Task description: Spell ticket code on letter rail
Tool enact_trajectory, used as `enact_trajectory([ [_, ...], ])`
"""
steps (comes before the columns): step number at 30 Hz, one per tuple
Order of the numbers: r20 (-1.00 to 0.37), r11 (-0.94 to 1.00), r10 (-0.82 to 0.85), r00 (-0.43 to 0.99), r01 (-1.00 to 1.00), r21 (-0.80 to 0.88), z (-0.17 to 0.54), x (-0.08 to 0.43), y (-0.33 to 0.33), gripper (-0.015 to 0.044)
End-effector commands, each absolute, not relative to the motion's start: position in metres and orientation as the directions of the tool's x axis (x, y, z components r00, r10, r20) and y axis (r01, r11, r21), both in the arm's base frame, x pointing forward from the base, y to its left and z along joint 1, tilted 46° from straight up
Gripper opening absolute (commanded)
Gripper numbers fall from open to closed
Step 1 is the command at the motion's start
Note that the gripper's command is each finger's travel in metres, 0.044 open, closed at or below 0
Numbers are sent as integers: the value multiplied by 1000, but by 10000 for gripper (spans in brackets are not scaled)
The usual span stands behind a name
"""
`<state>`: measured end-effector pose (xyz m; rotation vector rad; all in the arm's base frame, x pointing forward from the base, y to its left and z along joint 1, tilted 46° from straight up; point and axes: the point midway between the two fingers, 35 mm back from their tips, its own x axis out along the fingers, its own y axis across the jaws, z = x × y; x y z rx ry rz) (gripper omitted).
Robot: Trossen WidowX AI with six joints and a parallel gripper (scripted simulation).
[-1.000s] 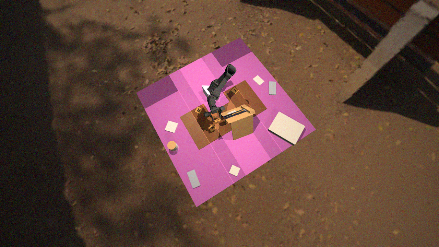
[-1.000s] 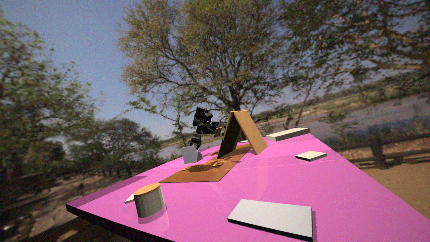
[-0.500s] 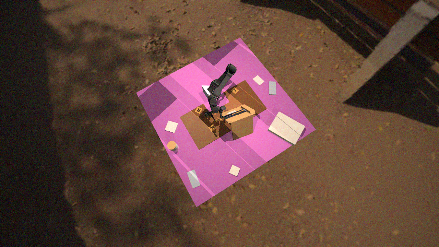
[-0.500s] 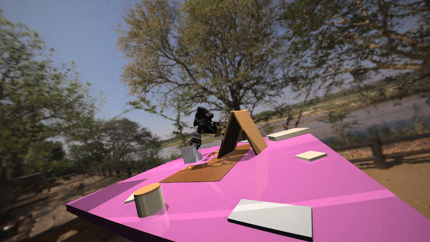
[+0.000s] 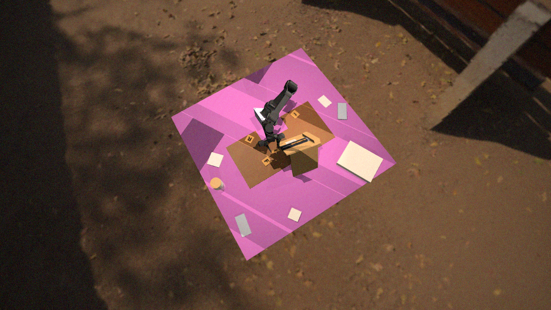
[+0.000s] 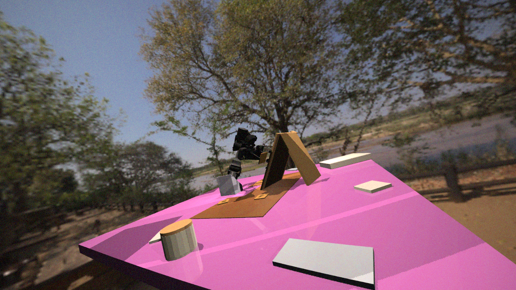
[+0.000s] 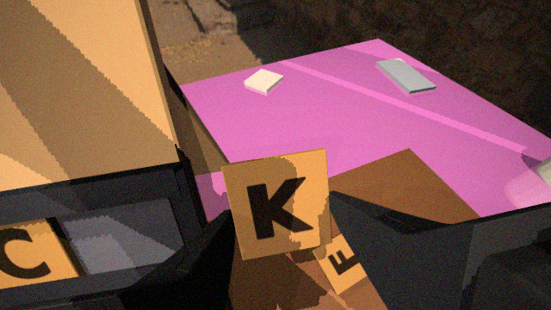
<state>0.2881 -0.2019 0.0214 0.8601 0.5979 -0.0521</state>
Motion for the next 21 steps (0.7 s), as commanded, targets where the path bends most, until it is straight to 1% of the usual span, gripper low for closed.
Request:
enact_trajectory([
  [1, -515, 664, 187, 836, 279, 694, 24, 289, -201, 0],
  [21, -515, 663, 187, 837, 279, 695, 31, 292, -194, 0],
])
